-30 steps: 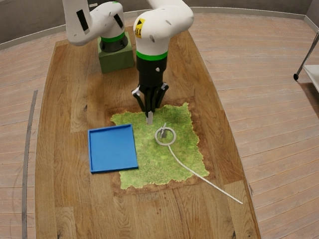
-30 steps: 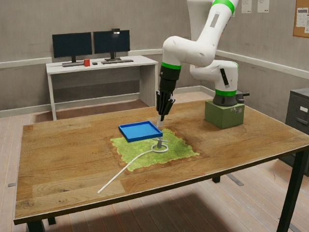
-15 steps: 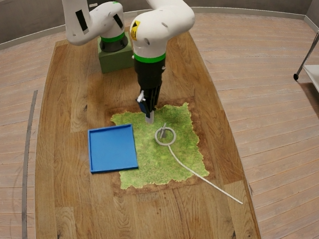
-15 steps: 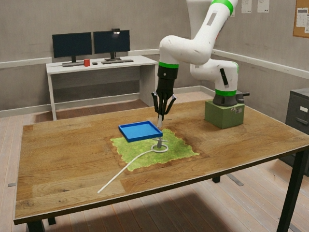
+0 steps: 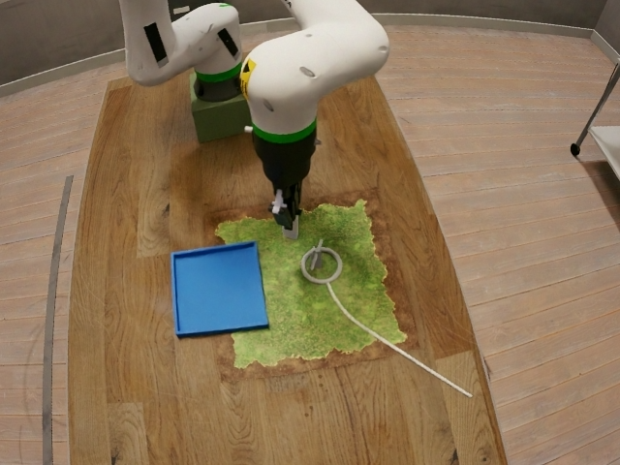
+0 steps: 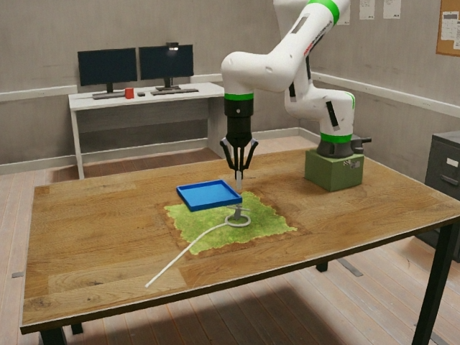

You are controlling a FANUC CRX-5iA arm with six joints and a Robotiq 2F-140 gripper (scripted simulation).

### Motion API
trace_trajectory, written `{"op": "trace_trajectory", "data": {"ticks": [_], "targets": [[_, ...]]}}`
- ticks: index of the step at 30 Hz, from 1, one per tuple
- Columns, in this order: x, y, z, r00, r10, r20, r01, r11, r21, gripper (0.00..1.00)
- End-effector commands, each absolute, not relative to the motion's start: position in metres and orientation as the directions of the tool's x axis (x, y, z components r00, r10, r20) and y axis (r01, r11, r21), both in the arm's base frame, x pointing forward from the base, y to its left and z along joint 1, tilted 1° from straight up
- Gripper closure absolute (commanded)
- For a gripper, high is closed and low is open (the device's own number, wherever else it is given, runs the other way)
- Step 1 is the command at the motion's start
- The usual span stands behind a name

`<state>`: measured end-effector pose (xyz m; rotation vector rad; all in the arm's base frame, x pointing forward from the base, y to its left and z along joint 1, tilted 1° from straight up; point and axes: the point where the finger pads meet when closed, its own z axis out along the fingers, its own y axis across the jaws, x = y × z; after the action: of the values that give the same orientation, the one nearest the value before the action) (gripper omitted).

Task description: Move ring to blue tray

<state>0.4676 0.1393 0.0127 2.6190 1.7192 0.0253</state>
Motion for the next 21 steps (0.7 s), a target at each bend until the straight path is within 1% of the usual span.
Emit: {"op": "trace_trajectory", "data": {"ticks": [1, 21], "targets": [[0.468, 0.139, 0.013, 0.397, 0.918, 0.009, 0.918, -0.397, 0.016, 0.9], [0.469, 0.139, -0.008, 0.397, 0.918, 0.01, 0.918, -0.397, 0.016, 0.9]]}}
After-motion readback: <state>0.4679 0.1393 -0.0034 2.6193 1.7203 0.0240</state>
